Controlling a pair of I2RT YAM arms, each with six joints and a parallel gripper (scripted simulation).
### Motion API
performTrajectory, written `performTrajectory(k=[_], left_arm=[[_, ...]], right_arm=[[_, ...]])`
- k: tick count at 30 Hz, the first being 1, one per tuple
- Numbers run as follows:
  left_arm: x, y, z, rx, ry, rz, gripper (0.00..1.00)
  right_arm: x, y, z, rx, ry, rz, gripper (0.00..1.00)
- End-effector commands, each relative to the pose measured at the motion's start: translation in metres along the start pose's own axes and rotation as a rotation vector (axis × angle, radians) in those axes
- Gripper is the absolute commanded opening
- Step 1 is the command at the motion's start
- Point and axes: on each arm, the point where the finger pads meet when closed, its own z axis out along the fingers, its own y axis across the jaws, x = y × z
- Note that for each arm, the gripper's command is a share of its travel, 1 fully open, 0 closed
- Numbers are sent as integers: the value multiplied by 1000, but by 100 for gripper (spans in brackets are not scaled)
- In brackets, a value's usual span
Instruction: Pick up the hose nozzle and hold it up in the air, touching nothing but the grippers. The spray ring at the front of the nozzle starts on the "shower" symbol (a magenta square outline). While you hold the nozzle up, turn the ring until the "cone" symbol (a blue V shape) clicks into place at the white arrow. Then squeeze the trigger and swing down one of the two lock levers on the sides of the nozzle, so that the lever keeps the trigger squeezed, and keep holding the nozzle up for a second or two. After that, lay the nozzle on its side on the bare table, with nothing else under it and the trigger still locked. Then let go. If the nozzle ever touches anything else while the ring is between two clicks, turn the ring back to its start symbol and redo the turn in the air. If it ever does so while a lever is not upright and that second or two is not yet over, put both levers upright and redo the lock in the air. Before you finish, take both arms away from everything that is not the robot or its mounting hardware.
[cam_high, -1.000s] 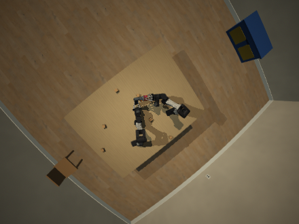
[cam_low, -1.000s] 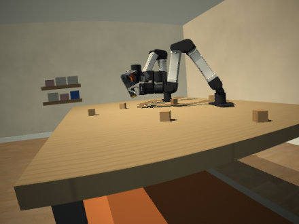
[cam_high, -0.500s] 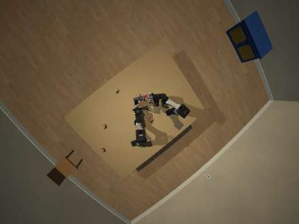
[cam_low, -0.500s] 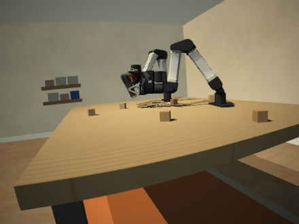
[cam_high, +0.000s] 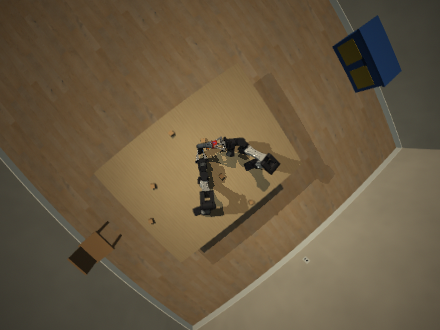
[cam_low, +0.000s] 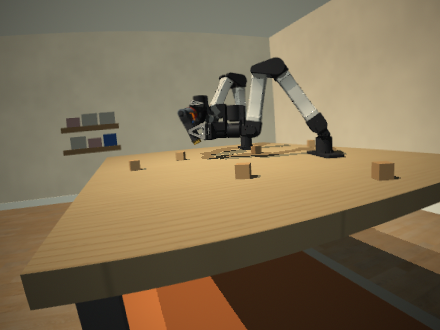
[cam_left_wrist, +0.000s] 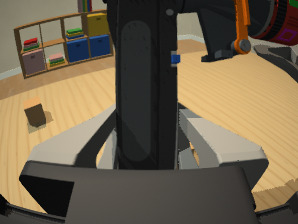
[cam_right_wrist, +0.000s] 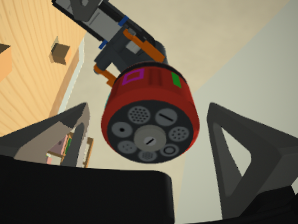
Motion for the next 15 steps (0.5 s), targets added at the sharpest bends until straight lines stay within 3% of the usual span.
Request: performTrajectory(k=[1,15], left_arm=[[-55,-1,6,2,-160,-23,36],[-55,-1,6,2,-160,-23,36]], right_arm=[[3,-7,-11,16,10,-30,87],[1,-4,-45,5,6,-18,87]])
